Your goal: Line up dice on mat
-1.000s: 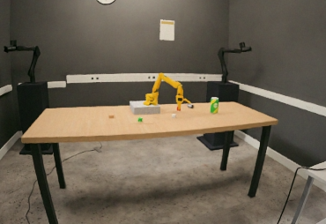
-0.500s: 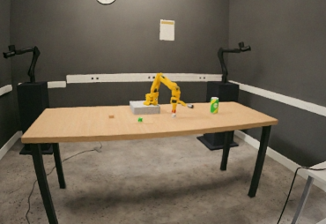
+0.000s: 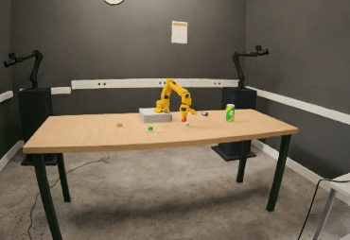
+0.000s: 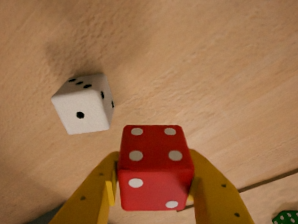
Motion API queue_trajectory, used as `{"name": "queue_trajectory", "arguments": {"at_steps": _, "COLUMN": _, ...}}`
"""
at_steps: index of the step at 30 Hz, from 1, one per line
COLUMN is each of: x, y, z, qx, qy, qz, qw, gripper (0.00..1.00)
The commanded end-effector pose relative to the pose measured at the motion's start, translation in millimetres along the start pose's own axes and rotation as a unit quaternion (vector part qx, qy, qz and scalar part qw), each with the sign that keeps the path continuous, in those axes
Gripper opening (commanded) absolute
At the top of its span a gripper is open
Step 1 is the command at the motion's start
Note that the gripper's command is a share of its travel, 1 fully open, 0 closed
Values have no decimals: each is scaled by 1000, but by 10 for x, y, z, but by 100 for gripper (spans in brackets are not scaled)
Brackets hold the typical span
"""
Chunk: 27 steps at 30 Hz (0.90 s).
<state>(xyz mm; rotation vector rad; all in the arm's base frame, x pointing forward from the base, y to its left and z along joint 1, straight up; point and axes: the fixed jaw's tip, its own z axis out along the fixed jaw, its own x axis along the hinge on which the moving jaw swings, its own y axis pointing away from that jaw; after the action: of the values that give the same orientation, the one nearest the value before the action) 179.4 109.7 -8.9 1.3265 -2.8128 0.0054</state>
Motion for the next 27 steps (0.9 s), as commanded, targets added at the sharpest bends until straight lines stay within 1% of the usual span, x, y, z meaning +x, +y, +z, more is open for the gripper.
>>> {"name": "queue_trajectory", "arguments": {"at_steps": 1, "x": 19, "y": -59, "z": -17, "qx": 1, "qy": -5, "qz": 16, "qw": 1000, "gripper": 0}}
{"name": "queue_trajectory", "arguments": {"at_steps": 5, "x": 83, "y": -203, "z": -17, "qx": 0, "qy": -5, "qz": 54, "qw": 999, "gripper": 0}}
{"name": "queue_trajectory", "arguments": {"at_steps": 10, "x": 233, "y": -461, "z": -17, "qx": -2, "qy": -6, "qz": 125, "qw": 992, "gripper": 0}}
{"name": "queue_trajectory", "arguments": {"at_steps": 12, "x": 233, "y": -461, "z": -17, "qx": -2, "qy": -6, "qz": 125, "qw": 992, "gripper": 0}}
{"name": "queue_trajectory", "arguments": {"at_steps": 16, "x": 383, "y": -656, "z": -15, "qx": -3, "qy": -7, "qz": 182, "qw": 983, "gripper": 0}}
{"name": "queue_trajectory", "arguments": {"at_steps": 19, "x": 481, "y": -761, "z": -14, "qx": -4, "qy": -8, "qz": 216, "qw": 976, "gripper": 0}}
{"name": "queue_trajectory", "arguments": {"at_steps": 23, "x": 557, "y": -833, "z": -13, "qx": -4, "qy": -8, "qz": 241, "qw": 971, "gripper": 0}}
{"name": "queue_trajectory", "arguments": {"at_steps": 27, "x": 571, "y": -846, "z": -12, "qx": -4, "qy": -8, "qz": 245, "qw": 969, "gripper": 0}}
